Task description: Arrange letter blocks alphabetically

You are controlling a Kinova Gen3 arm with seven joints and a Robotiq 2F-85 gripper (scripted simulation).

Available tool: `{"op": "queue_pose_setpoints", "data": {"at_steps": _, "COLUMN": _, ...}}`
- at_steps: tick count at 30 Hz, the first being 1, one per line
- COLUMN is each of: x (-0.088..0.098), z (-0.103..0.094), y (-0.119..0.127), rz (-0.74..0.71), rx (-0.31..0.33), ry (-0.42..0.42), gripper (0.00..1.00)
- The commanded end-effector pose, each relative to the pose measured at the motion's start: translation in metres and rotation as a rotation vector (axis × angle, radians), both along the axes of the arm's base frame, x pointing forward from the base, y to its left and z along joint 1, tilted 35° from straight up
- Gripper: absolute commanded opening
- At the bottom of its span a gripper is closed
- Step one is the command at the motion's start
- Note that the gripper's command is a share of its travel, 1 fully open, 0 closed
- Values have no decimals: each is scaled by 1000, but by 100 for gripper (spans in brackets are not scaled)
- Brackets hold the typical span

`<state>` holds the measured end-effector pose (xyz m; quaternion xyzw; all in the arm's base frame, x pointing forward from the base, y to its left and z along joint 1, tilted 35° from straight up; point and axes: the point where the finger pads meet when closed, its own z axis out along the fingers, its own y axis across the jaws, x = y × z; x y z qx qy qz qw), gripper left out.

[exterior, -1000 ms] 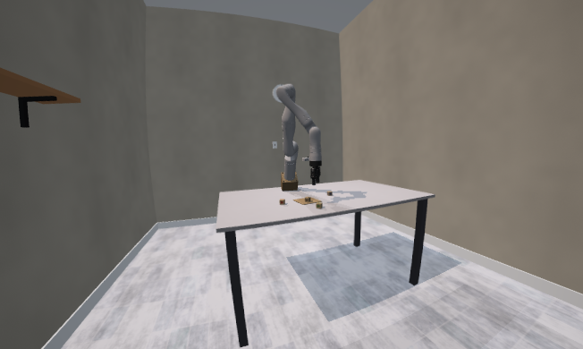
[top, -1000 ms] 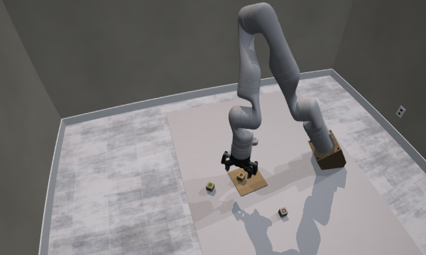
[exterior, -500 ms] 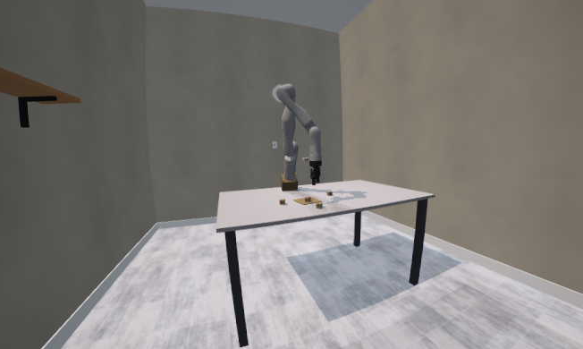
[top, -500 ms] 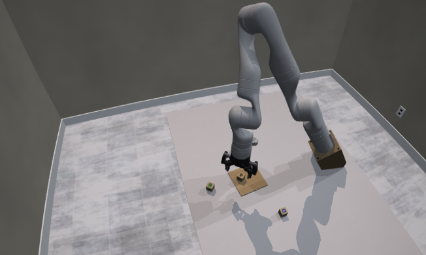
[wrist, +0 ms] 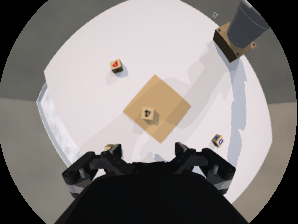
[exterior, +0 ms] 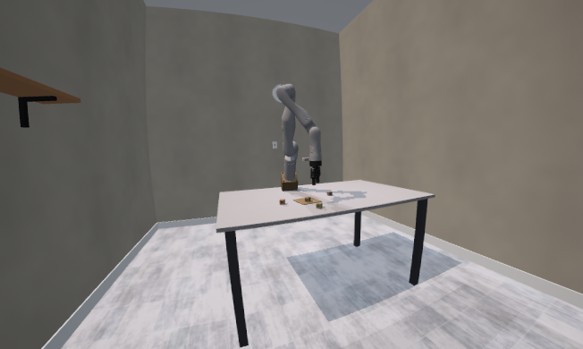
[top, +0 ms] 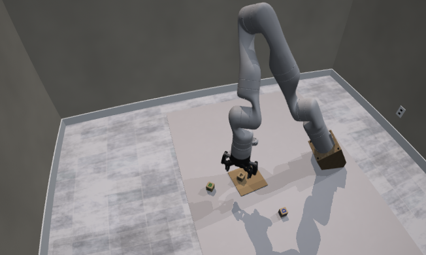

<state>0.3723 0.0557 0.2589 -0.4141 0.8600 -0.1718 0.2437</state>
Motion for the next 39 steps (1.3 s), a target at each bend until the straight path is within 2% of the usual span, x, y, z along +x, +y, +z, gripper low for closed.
{"op": "queue_pose_setpoints", "data": {"at_steps": 1, "x": 0, "z": 0, "y": 0, "rz": 0, "rx": 1, "ry": -1, "gripper": 100}}
{"op": "queue_pose_setpoints", "data": {"at_steps": 9, "x": 0, "z": 0, "y": -1, "rz": 0, "rx": 0, "ry": -1, "gripper": 100}}
{"op": "queue_pose_setpoints", "data": {"at_steps": 14, "x": 1, "z": 2, "y": -11, "rz": 0, "rx": -3, "ry": 0, "gripper": 100}}
{"op": "queue_pose_setpoints", "data": {"at_steps": 18, "x": 2, "z": 4, "y": -32, "rz": -1, "rx": -7, "ry": 2, "gripper": 100}}
{"op": "queue_pose_setpoints", "data": {"at_steps": 24, "x": -1, "z": 6, "y": -77, "rz": -1, "rx": -10, "ry": 4, "gripper": 100}}
{"op": "queue_pose_setpoints", "data": {"at_steps": 26, "x": -1, "z": 6, "y": -77, "rz": -1, "rx": -10, "ry": 4, "gripper": 100}}
{"op": "queue_pose_setpoints", "data": {"at_steps": 33, "x": -10, "z": 5, "y": -129, "rz": -1, "rx": -6, "ry": 3, "gripper": 100}}
{"op": "queue_pose_setpoints", "data": {"at_steps": 39, "x": -18, "z": 2, "y": -156, "rz": 0, "rx": -1, "ry": 0, "gripper": 100}}
